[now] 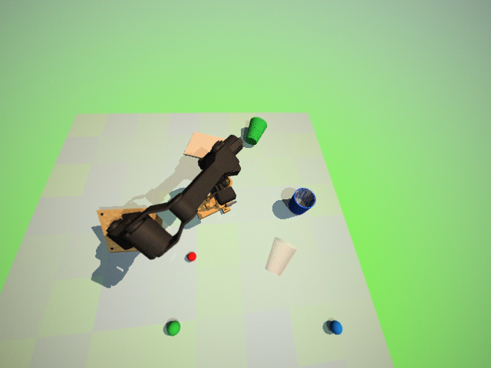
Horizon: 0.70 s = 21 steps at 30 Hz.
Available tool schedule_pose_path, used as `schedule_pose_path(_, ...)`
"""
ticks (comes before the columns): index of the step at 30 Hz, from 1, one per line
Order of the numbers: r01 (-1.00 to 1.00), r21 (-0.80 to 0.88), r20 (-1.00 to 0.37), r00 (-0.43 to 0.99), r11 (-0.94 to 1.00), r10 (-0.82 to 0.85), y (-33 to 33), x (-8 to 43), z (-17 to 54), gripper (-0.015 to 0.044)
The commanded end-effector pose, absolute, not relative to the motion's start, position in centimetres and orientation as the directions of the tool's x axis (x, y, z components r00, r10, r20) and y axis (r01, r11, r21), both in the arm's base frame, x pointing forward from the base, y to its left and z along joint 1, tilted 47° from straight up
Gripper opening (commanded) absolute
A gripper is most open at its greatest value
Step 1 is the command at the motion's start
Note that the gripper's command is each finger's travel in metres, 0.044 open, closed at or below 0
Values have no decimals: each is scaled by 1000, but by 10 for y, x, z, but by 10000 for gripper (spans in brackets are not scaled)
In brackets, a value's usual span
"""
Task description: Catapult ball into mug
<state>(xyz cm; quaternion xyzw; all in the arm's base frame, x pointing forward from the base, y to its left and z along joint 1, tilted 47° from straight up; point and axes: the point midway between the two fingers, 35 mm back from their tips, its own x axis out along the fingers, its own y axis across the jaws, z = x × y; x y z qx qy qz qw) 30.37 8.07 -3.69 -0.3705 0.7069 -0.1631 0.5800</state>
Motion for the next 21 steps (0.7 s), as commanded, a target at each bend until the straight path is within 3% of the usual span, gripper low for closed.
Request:
schedule_pose_path(1, -338, -661, -697, -54, 670, -715, 75, 308, -43, 0)
schedule_pose_path(21, -338, -662, -696, -53, 669, -716, 60, 321, -65, 0)
